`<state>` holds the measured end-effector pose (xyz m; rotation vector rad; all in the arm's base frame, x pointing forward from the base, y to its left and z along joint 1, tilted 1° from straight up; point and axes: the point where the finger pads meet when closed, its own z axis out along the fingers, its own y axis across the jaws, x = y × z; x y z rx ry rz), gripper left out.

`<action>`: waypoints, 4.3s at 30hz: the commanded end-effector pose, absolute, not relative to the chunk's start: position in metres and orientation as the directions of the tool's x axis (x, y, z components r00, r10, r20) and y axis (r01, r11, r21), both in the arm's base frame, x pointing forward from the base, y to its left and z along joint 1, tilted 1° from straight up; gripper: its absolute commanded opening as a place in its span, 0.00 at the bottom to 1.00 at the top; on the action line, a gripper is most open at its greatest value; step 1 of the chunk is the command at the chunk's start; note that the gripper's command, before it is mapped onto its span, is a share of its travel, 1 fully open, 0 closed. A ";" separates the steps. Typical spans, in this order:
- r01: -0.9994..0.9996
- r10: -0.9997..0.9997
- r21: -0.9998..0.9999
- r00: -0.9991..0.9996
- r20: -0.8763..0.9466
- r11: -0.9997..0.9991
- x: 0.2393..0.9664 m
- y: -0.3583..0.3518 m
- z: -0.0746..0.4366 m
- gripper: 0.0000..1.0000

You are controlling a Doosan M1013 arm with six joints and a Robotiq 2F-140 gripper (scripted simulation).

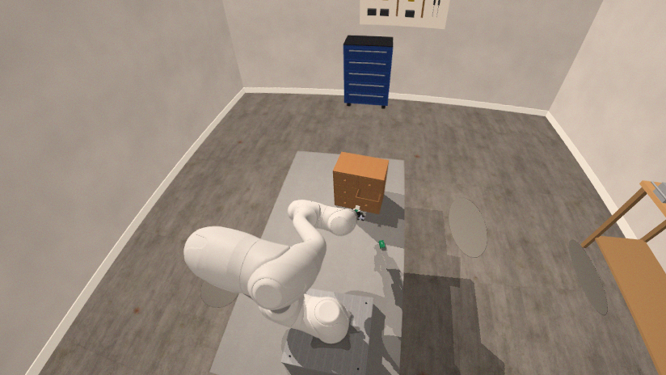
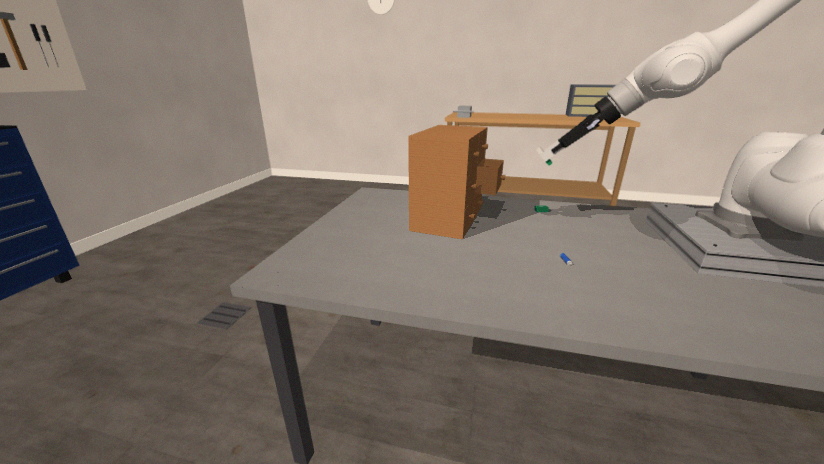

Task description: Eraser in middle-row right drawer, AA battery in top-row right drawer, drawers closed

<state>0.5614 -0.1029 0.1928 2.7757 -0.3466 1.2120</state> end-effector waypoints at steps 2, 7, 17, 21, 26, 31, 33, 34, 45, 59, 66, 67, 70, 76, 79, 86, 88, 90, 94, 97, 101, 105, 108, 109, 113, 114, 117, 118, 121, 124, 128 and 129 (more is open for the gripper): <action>-0.239 -0.152 -0.010 0.583 0.798 -0.971 0.562 -0.101 0.190 0.11; -0.240 -0.133 -0.009 0.505 0.853 -0.971 0.560 -0.101 0.188 0.11; -0.240 -0.102 -0.009 0.378 0.920 -0.971 0.557 -0.100 0.186 0.11; -0.240 -0.095 -0.009 0.348 0.933 -0.971 0.556 -0.100 0.186 0.11; -0.240 -0.091 -0.009 0.334 0.938 -0.971 0.556 -0.100 0.185 0.11; -0.240 -0.089 -0.009 0.325 0.941 -0.971 0.556 -0.100 0.185 0.11; -0.240 -0.089 -0.009 0.325 0.942 -0.971 0.556 -0.100 0.185 0.11; -0.240 -0.089 -0.009 0.325 0.942 -0.971 0.556 -0.100 0.185 0.11; -0.240 -0.089 -0.009 0.325 0.942 -0.971 0.557 -0.101 0.185 0.11; -0.240 -0.089 -0.009 0.325 0.942 -0.971 0.573 -0.104 0.185 0.11; -0.240 -0.089 -0.009 0.325 0.942 -0.971 0.591 -0.109 0.185 0.11; -0.240 -0.089 -0.009 0.325 0.942 -0.971 0.594 -0.110 0.186 0.11; -0.240 -0.089 -0.009 0.325 0.942 -0.971 0.605 -0.112 0.186 0.11; -0.240 -0.089 -0.009 0.325 0.942 -0.971 0.620 -0.116 0.186 0.11; -0.240 -0.089 -0.009 0.325 0.942 -0.971 0.631 -0.119 0.186 0.11; -0.240 -0.089 -0.009 0.325 0.942 -0.971 0.660 -0.126 0.186 0.11; -0.240 -0.089 -0.009 0.325 0.942 -0.971 0.668 -0.128 0.186 0.11; -0.240 -0.089 -0.009 0.325 0.942 -0.971 0.676 -0.130 0.186 0.11; -0.240 -0.089 -0.009 0.325 0.942 -0.971 0.683 -0.132 0.186 0.11; -0.240 -0.089 -0.009 0.325 0.942 -0.971 0.693 -0.134 0.186 0.11; -0.240 -0.089 -0.009 0.325 0.942 -0.971 0.705 -0.137 0.186 0.11; -0.240 -0.089 -0.009 0.325 0.942 -0.971 0.714 -0.139 0.186 0.11; -0.240 -0.089 -0.009 0.325 0.942 -0.971 0.719 -0.141 0.186 0.11; -0.240 -0.089 -0.009 0.325 0.942 -0.971 0.719 -0.141 0.186 0.11; -0.240 -0.089 -0.009 0.325 0.942 -0.971 0.722 -0.141 0.186 0.11; -0.240 -0.089 -0.009 0.325 0.942 -0.971 0.723 -0.142 0.186 0.11; -0.240 -0.089 -0.009 0.325 0.942 -0.971 0.725 -0.142 0.186 0.11; -0.240 -0.089 -0.009 0.325 0.942 -0.971 0.725 -0.142 0.186 0.11; -0.240 -0.089 -0.009 0.325 0.942 -0.971 0.725 -0.142 0.186 0.11; -0.240 -0.089 -0.009 0.325 0.942 -0.971 0.725 -0.142 0.186 0.11; -0.240 -0.089 -0.009 0.325 0.942 -0.971 0.725 -0.142 0.186 0.11; -0.240 -0.089 -0.009 0.325 0.942 -0.971 0.725 -0.142 0.186 0.11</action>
